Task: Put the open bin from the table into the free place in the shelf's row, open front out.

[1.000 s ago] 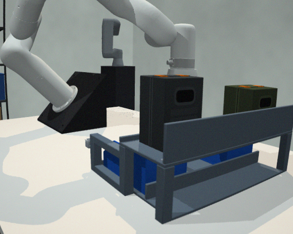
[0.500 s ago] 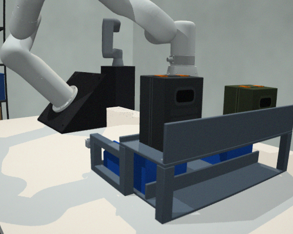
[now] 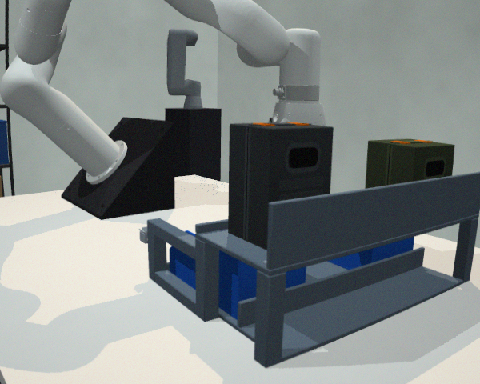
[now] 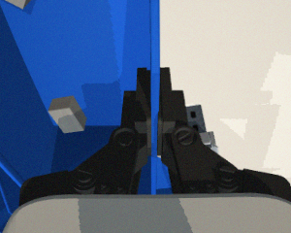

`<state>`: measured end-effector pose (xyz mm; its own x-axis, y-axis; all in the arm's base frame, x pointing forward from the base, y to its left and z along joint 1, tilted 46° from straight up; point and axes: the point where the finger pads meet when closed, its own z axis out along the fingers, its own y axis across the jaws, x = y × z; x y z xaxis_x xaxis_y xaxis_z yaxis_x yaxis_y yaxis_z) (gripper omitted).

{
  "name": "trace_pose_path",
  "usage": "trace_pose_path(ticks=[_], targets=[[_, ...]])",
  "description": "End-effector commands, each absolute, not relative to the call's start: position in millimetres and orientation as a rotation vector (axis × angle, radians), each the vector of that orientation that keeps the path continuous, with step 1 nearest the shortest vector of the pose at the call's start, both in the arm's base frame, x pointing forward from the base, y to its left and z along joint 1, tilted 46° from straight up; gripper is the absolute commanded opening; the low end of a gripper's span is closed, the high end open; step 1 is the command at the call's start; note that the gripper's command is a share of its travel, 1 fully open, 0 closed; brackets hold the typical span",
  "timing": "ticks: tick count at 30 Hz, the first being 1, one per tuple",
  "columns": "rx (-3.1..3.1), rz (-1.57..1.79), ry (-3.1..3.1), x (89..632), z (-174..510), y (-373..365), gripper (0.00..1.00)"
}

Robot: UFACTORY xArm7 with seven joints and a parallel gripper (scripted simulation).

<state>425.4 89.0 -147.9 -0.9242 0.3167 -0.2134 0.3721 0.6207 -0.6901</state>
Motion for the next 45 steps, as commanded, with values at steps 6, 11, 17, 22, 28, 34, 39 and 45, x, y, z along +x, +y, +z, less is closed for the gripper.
trace_pose_path(ticks=[6,11,17,22,28,34,39,45], targets=[[0.586,-1.194,2.764,427,-144,95,0.00],[0.530,-1.203,2.790,426,-142,93,0.00],[0.299,-1.231,2.884,421,-134,85,0.00],[0.299,-1.231,2.884,421,-134,85,0.00],[0.301,-1.231,2.884,419,-132,84,0.00],[0.299,-1.231,2.884,413,-125,77,0.00],[0.299,-1.231,2.884,413,-125,77,0.00],[0.299,-1.231,2.884,412,-123,75,0.00]])
